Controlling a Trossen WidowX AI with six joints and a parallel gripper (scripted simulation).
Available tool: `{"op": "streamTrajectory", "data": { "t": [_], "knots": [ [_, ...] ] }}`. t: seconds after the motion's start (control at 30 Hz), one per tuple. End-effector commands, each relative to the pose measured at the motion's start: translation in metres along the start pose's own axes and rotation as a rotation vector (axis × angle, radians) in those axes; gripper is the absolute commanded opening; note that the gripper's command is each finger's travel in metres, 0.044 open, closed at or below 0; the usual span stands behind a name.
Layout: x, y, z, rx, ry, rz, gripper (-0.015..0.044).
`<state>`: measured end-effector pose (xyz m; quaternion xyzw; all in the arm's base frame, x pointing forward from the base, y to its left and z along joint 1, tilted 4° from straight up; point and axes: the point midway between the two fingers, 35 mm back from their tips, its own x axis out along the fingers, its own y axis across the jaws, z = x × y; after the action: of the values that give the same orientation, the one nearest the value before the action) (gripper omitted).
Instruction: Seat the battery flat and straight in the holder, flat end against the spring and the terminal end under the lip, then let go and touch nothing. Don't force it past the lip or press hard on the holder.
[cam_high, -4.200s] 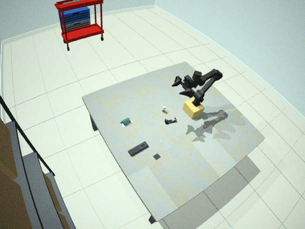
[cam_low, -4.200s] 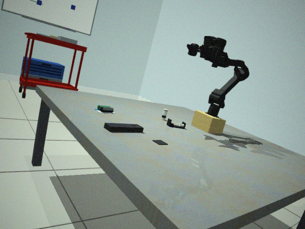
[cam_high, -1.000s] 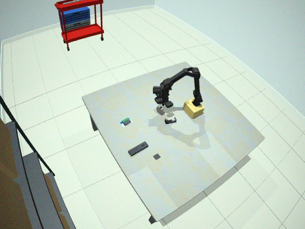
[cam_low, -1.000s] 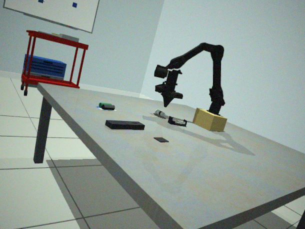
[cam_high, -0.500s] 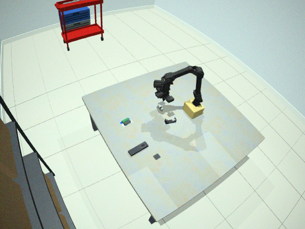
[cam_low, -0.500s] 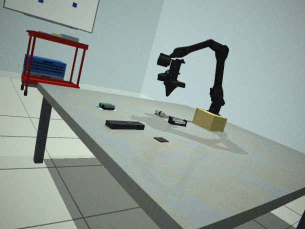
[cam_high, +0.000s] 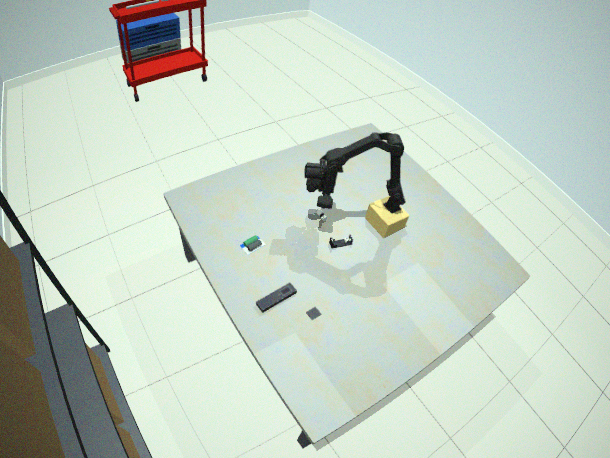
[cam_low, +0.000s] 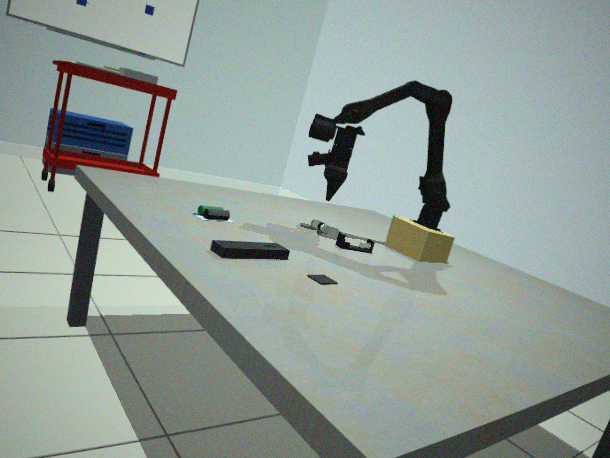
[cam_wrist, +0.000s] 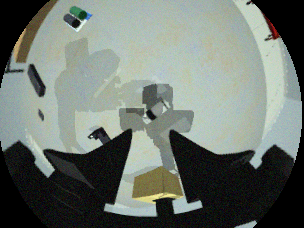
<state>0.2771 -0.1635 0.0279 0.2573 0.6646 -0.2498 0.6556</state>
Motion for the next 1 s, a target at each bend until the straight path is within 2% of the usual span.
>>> {"op": "streamTrajectory", "data": {
  "t": [0.0, 0.13, 0.6, 0.97],
  "knots": [
    [0.030, -0.009, 0.000, 0.618, 0.014, -0.013, 0.0242],
    [0.040, -0.012, 0.001, 0.858, 0.013, -0.016, 0.0242],
    [0.041, -0.012, 0.001, 0.858, 0.013, -0.016, 0.0242],
    [0.057, -0.012, 0.002, 0.858, 0.013, -0.016, 0.0242]
  ]
}}
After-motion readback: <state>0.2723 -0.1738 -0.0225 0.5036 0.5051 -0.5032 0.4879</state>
